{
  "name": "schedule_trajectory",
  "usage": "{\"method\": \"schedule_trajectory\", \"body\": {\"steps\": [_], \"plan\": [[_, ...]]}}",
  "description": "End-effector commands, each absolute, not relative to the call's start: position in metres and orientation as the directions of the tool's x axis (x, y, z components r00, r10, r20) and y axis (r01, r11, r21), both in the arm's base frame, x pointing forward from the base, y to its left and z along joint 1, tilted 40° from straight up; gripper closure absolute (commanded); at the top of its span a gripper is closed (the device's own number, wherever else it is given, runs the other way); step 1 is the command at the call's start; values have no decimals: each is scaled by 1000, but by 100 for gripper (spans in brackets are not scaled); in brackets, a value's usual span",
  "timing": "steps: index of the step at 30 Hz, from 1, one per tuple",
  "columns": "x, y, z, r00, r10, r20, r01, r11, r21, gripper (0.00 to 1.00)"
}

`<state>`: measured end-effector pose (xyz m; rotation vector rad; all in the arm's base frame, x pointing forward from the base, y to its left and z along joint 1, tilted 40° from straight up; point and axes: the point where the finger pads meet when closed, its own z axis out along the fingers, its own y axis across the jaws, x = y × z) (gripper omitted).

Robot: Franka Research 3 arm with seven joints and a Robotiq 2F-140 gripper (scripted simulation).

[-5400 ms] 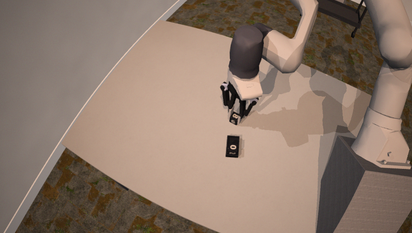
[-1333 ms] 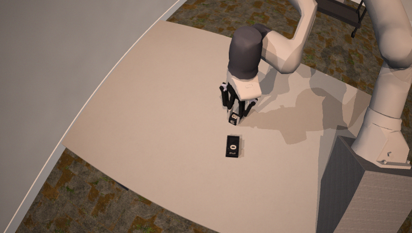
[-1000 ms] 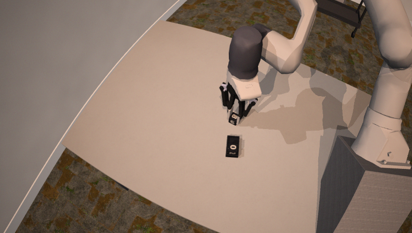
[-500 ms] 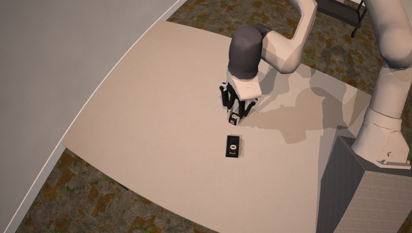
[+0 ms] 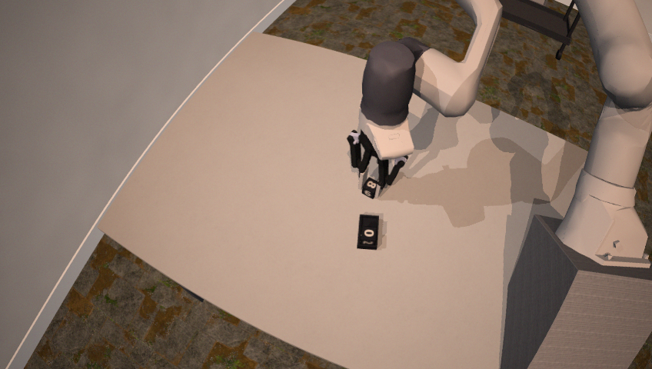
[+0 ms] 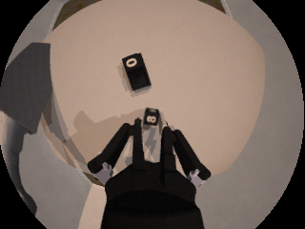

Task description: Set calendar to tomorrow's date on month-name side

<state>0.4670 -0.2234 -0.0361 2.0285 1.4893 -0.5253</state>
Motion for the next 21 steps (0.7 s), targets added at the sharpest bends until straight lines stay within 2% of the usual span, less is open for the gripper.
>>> {"method": "schedule_trajectory", "body": {"steps": [1, 5, 21], "plan": [[468, -224, -36, 308, 731, -609, 951, -224, 212, 76], [468, -224, -36, 308, 731, -609, 951, -224, 212, 71], [468, -221, -32, 308, 731, -609, 951, -224, 212, 71]]}}
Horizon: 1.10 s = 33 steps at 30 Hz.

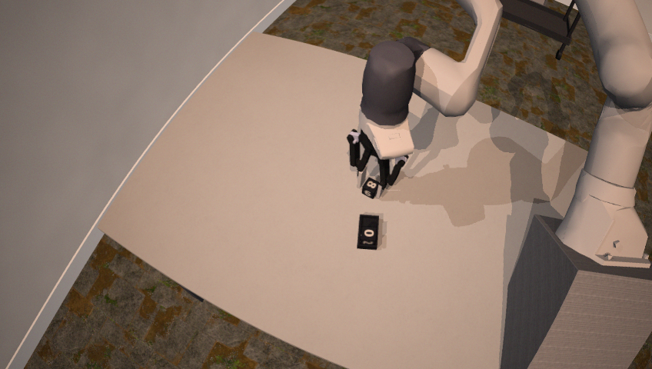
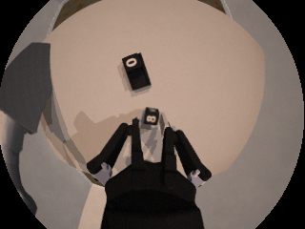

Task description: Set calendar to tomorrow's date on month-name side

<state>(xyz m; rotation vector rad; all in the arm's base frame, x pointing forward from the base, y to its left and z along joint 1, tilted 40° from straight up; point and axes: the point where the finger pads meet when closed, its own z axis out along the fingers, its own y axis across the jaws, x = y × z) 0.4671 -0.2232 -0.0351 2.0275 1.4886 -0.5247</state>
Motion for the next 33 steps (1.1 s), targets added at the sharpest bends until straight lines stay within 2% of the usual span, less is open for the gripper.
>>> {"method": "schedule_trajectory", "body": {"steps": [1, 28, 29, 33], "plan": [[468, -219, -30, 308, 731, -609, 951, -224, 212, 71], [466, -166, 32, 308, 731, -609, 951, -224, 212, 71], [466, -166, 32, 308, 731, -609, 951, -224, 212, 0], [466, -166, 32, 308, 731, -609, 951, -224, 212, 0]]}}
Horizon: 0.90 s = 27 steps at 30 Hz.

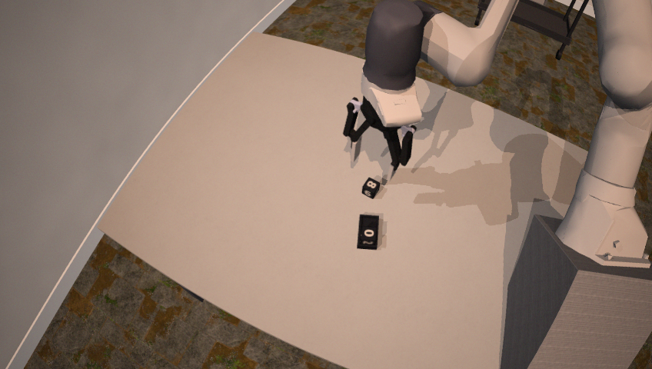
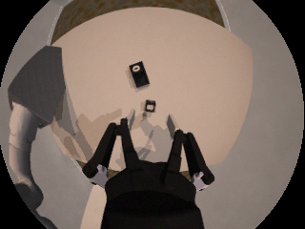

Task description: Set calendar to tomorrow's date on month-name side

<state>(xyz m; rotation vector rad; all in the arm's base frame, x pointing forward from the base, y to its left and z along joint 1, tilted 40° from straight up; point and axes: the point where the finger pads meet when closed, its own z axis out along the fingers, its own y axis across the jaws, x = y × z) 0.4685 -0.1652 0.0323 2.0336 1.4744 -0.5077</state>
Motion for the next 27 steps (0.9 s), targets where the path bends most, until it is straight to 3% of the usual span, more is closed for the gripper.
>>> {"method": "schedule_trajectory", "body": {"steps": [1, 16, 27], "plan": [[466, -166, 32, 308, 731, -609, 951, -224, 212, 0], [468, -165, 32, 314, 732, -605, 949, -226, 219, 0], [467, -166, 31, 557, 644, -525, 830, -414, 373, 0]]}}
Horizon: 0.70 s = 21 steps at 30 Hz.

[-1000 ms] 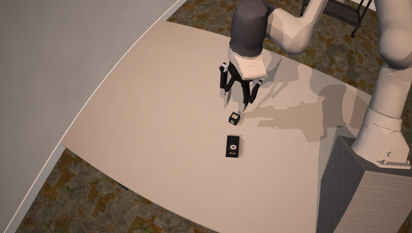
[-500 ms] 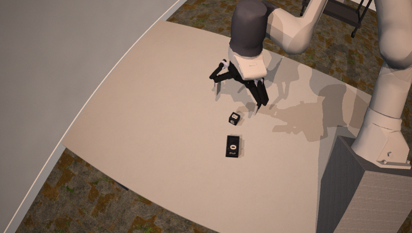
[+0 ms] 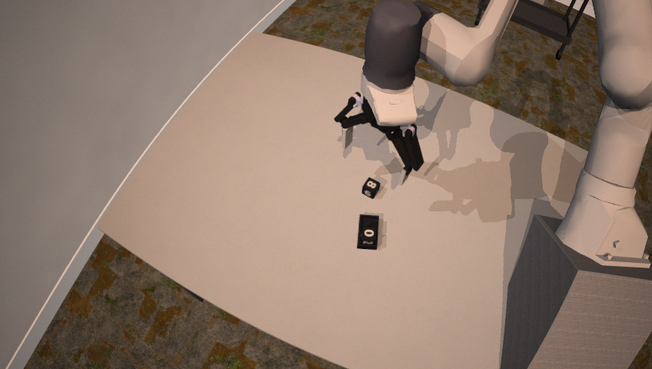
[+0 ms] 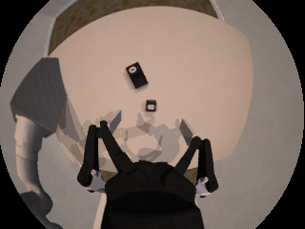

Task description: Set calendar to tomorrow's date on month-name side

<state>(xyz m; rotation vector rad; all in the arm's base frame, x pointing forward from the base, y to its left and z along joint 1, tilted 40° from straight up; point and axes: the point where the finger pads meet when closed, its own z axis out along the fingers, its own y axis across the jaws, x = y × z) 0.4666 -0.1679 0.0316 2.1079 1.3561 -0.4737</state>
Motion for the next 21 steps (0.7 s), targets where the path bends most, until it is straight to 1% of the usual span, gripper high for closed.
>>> {"method": "schedule_trajectory", "body": {"steps": [1, 9, 11, 21], "plan": [[467, -166, 31, 570, 637, -519, 821, -425, 381, 0], [467, -167, 31, 671, 577, -466, 741, -503, 444, 0], [467, -167, 31, 671, 577, -466, 741, -503, 444, 0], [467, -168, 30, 795, 475, -377, 606, -600, 522, 0]]}}
